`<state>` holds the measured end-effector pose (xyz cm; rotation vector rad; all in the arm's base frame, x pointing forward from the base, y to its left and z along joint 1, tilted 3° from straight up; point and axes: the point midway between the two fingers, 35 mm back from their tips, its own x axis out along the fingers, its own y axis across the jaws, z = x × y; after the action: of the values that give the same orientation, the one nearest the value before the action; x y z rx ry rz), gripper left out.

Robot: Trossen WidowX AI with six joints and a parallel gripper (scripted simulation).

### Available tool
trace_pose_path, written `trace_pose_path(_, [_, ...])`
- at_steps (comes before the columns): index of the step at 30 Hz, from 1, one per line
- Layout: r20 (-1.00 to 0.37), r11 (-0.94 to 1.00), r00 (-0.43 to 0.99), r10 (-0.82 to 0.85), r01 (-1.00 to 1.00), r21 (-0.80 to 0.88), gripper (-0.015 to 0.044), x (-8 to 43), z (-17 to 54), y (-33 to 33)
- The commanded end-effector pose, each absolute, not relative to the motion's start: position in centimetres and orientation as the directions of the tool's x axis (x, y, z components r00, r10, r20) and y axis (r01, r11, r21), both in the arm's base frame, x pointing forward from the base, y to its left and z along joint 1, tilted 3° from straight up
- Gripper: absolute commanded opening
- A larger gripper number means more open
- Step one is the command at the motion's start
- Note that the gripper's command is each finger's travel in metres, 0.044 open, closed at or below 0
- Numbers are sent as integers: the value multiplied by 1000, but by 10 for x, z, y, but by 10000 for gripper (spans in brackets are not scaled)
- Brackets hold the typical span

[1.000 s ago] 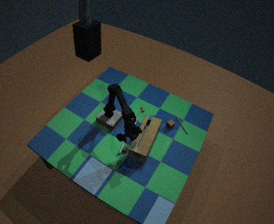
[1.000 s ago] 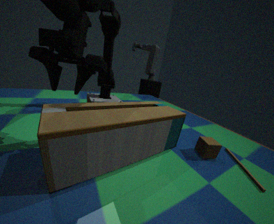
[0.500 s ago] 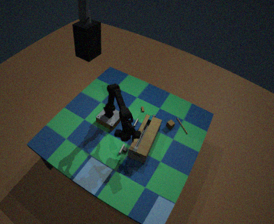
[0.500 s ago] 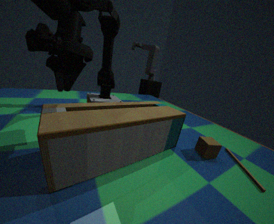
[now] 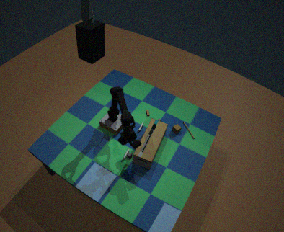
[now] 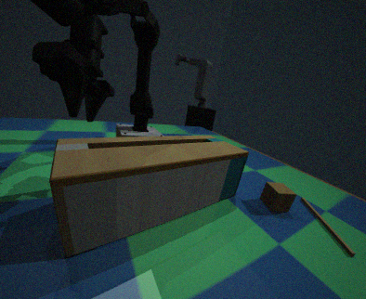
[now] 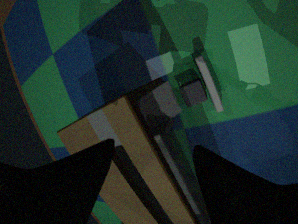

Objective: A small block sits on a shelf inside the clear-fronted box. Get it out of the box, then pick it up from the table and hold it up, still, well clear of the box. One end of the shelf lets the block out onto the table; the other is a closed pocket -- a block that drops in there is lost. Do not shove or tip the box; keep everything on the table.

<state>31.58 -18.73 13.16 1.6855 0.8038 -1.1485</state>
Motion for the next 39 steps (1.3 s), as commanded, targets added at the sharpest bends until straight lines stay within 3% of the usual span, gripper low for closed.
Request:
trace_pose_path(1, [-902, -957, 421, 93, 287, 35, 285, 308, 132, -190])
trace_pose_path(4, [-900, -983, 426, 97, 182, -20, 285, 307, 132, -191])
trace_pose_path(26, [-900, -983, 426, 97, 180, -21, 285, 307, 132, -191])
trace_pose_path(33, [-900, -983, 426, 97, 180, -21, 285, 309, 41, -194])
trace_pose_path(39, [-900, -983, 426, 97, 180, -21, 285, 308, 38, -194])
